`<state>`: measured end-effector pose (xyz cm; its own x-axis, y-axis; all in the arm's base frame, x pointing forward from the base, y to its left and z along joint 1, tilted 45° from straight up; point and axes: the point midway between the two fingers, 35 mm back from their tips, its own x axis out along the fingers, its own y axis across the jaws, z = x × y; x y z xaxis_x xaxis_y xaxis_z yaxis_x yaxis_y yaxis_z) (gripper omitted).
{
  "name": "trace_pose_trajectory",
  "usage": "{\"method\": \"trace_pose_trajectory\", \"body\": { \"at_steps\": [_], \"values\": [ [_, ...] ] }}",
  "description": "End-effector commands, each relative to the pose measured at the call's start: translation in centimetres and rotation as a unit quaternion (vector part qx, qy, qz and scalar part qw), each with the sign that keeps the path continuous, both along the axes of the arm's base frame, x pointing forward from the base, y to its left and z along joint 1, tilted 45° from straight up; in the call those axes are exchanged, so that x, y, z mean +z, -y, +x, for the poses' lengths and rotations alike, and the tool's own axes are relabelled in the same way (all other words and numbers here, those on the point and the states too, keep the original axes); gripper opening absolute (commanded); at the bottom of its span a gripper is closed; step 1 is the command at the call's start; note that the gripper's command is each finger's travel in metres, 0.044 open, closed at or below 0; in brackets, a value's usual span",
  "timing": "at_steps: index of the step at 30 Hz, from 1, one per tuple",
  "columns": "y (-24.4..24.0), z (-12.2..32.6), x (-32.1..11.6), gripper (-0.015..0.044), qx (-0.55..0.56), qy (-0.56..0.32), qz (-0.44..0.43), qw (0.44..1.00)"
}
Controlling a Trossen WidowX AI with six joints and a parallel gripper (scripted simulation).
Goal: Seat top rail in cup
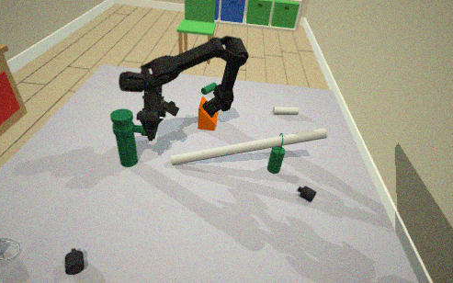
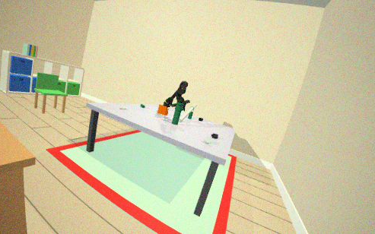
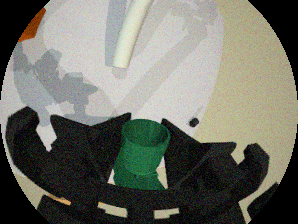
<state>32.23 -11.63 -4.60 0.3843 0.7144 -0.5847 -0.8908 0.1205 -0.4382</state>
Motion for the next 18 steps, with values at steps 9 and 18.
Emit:
{"method": "trace_pose_trajectory", "body": {
  "at_steps": [9,18],
  "values": [
    [0.0,-0.1,1.6,0.0394,0.000,0.000,0.000,1.000],
    [0.0,-0.5,5.5,0.0440,0.000,0.000,0.000,1.000]
  ]
}}
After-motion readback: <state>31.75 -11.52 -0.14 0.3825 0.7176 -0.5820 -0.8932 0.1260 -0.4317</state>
